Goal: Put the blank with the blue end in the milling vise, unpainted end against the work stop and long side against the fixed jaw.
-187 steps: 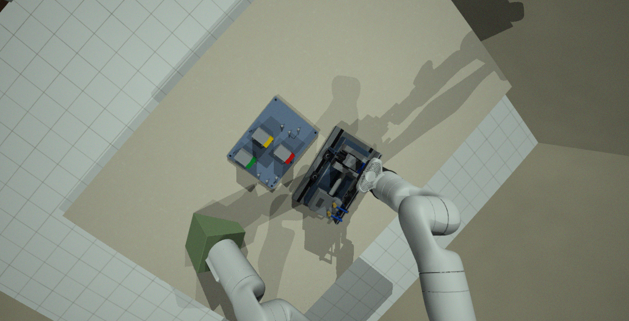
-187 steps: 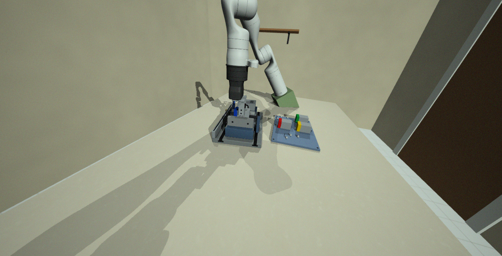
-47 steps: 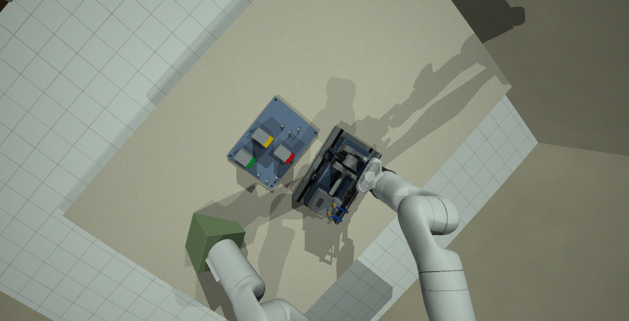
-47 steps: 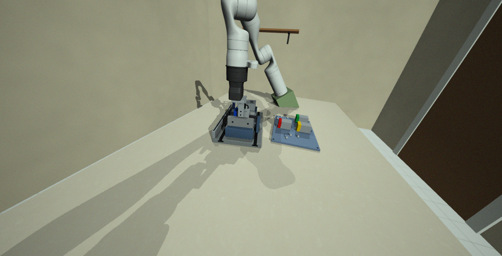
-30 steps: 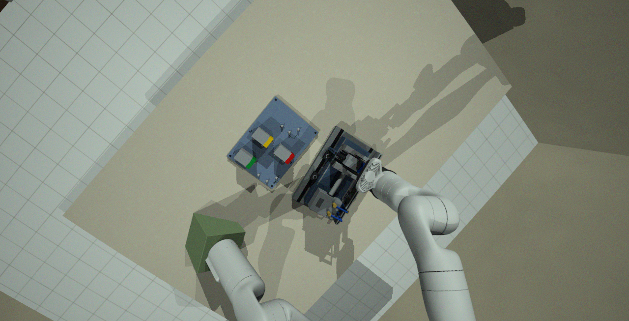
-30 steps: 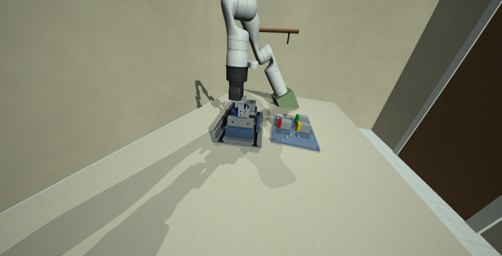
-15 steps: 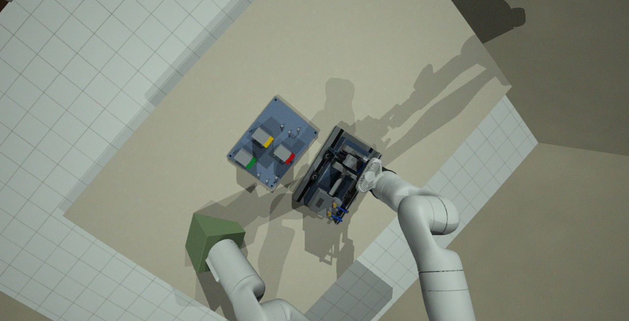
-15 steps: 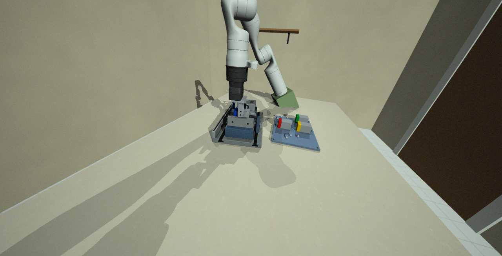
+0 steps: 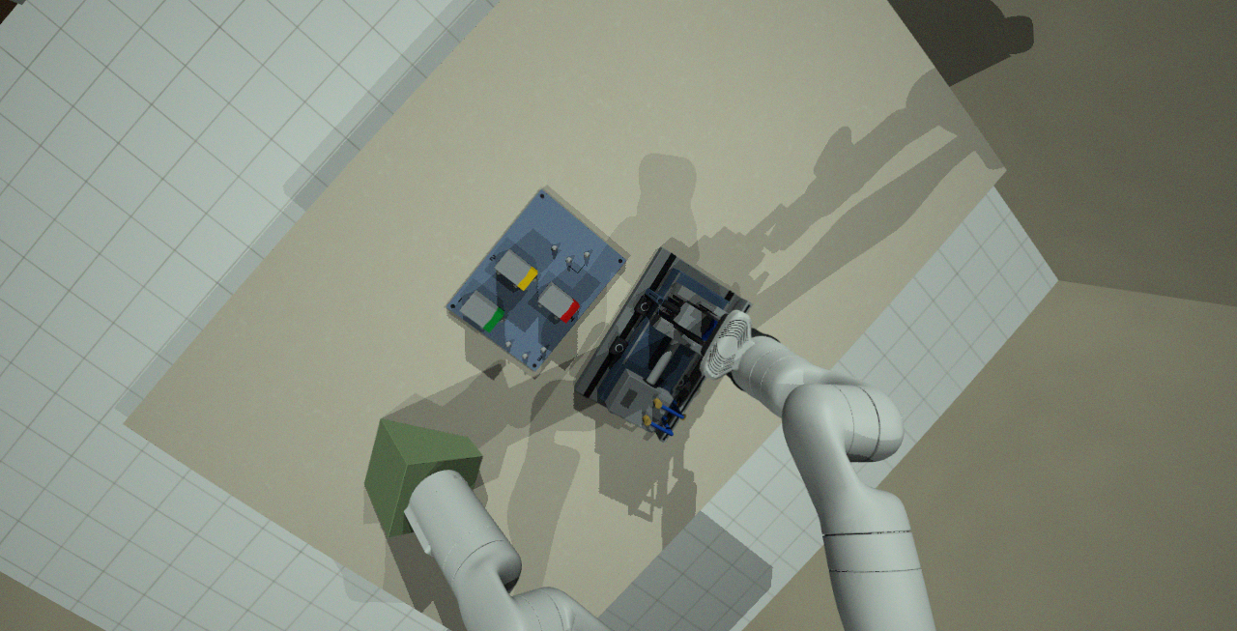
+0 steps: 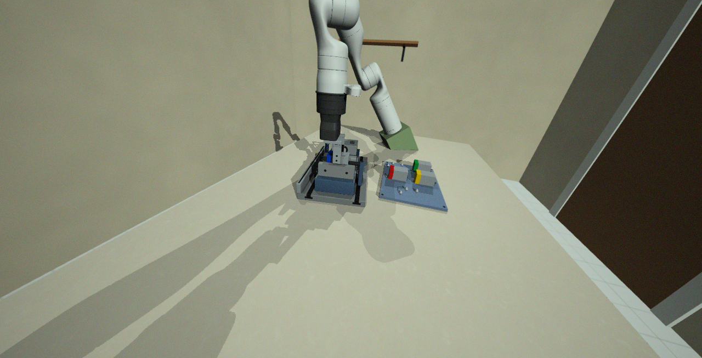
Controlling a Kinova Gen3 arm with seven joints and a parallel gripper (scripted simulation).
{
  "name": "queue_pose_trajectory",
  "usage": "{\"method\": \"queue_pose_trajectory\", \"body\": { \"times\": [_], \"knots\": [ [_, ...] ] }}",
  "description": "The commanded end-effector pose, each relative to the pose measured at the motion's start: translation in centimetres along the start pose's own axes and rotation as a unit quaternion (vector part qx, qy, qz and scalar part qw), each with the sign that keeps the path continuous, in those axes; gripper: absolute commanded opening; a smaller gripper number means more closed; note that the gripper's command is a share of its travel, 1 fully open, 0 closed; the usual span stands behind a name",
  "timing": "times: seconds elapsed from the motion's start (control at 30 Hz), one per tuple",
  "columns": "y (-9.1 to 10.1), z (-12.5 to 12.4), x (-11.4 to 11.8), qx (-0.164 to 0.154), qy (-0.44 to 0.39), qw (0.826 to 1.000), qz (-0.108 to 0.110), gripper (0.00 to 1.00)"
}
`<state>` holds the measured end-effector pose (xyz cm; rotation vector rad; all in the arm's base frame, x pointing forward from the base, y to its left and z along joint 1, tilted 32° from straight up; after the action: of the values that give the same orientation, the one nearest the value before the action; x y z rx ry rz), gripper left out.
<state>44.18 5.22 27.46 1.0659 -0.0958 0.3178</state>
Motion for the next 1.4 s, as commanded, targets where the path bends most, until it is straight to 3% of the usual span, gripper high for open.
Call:
{"method": "queue_pose_trajectory", "body": {
  "times": [0.0,1.37],
  "knots": [
    [0.07,-0.02,0.04,0.0,0.0,1.0,0.001,1.0],
    [0.75,-0.01,0.02,0.0,0.0,1.0,0.0,1.0]
  ]
}}
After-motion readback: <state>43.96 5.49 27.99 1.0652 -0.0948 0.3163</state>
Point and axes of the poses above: the point where the finger pads meet when closed, its own y axis back along the fingers, its own x axis across the jaws, z = x × y, the point moved 9 cm from there along y, back along the fingers, and after that the axes turned 11 degrees about -y, right-handed, at the moved point
